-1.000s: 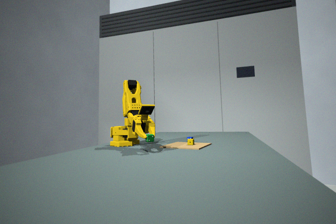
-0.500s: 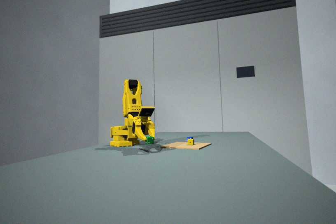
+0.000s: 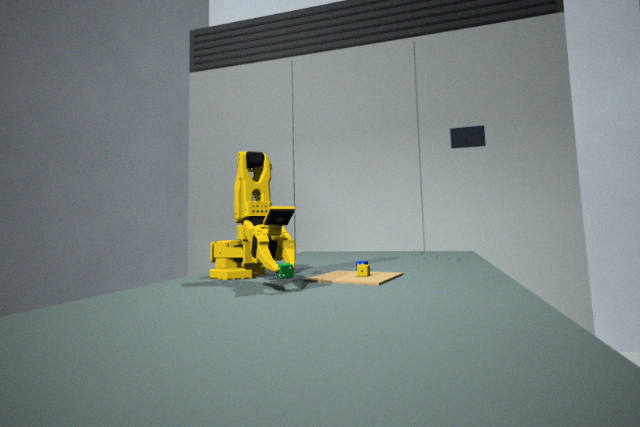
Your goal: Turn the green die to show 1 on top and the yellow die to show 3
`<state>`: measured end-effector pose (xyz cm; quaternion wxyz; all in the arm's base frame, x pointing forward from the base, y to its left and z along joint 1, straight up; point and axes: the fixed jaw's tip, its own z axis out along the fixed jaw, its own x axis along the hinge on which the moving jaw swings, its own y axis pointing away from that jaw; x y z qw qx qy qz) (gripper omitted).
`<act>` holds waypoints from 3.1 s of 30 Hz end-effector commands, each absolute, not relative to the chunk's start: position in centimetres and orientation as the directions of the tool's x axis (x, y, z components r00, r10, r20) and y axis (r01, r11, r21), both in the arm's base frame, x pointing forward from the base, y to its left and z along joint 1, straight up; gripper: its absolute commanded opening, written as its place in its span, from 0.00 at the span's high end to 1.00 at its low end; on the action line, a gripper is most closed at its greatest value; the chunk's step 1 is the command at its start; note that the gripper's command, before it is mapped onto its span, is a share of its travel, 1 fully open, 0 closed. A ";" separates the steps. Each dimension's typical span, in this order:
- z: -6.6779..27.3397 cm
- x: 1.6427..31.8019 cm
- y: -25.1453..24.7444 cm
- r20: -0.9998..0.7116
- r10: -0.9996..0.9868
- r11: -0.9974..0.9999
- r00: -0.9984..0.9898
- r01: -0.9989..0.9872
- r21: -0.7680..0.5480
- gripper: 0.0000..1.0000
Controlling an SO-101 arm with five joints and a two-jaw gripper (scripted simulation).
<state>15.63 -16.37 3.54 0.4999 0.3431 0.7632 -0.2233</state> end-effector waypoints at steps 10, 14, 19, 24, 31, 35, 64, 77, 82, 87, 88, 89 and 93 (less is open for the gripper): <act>3.9 16.2 -16.6 -0.934 0.260 0.675 -0.244 0.738 -0.005 1.00; 3.8 16.2 -16.6 -0.934 0.260 0.675 -0.244 0.738 -0.005 1.00; 3.4 16.2 -16.6 -0.934 0.260 0.675 -0.244 0.738 -0.005 1.00; 3.3 16.2 -16.6 -0.934 0.260 0.675 -0.244 0.738 -0.005 1.00; 3.2 16.2 -16.6 -0.934 0.260 0.675 -0.244 0.738 -0.005 1.00; 2.9 16.2 -16.6 -0.934 0.260 0.675 -0.244 0.738 -0.005 1.00; 2.1 16.2 -16.6 -0.934 0.260 0.675 -0.244 0.738 -0.005 1.00; 2.0 16.2 -16.6 -0.934 0.260 0.675 -0.244 0.738 -0.005 1.00; 2.0 16.2 -16.6 -0.934 0.260 0.675 -0.244 0.738 -0.005 1.00; 2.0 16.2 -16.6 -0.934 0.260 0.675 -0.244 0.738 -0.005 1.00; 2.0 16.2 -16.6 -0.934 0.260 0.675 -0.244 0.738 -0.005 1.00; 1.9 16.2 -16.6 -0.934 0.260 0.675 -0.244 0.738 -0.005 1.00; 1.9 16.2 -16.6 -0.934 0.260 0.675 -0.244 0.738 -0.005 1.00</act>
